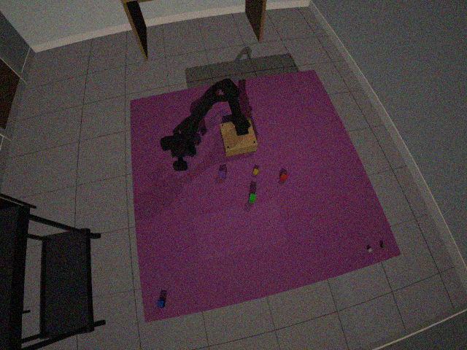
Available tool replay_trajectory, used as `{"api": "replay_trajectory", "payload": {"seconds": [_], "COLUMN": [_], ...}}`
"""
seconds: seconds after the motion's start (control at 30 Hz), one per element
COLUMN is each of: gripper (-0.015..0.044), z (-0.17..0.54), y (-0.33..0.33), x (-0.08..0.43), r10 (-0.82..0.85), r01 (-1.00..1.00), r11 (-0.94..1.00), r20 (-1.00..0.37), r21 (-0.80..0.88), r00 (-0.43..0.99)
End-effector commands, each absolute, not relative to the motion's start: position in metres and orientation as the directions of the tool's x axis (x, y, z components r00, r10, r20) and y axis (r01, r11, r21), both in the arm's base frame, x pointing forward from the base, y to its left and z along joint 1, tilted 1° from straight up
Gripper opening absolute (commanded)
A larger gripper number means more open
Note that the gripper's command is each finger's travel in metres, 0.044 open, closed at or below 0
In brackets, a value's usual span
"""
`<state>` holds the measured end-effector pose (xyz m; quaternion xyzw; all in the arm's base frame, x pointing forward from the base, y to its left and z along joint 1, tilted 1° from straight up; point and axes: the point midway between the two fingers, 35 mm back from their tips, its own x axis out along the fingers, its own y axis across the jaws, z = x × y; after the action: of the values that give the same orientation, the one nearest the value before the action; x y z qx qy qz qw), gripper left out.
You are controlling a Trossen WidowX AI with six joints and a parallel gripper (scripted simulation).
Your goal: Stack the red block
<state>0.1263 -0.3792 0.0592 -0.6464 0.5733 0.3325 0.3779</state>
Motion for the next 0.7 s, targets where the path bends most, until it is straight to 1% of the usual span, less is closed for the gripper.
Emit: {"api": "replay_trajectory", "payload": {"seconds": [0.0,0.03,0.3,0.4,0.67], "gripper": [0.0426,0.044,0.044,0.044,0.044], "z": [0.059,0.059,0.057,0.059,0.058], "y": [-0.379,-0.377,-0.34,-0.318,-0.283], "x": [0.128,0.133,0.201,0.225,0.263], "r10": [-0.488,-0.484,-0.405,-0.375,-0.315], "r01": [-0.992,-0.992,-0.972,-0.968,-0.954], "r11": [-0.055,-0.051,0.034,-0.011,0.055], "r20": [-0.864,-0.866,-0.893,-0.896,-0.912], "r21": [-0.11,-0.119,-0.231,-0.251,-0.294], "r00": [0.123,0.128,0.198,0.236,0.263]}}
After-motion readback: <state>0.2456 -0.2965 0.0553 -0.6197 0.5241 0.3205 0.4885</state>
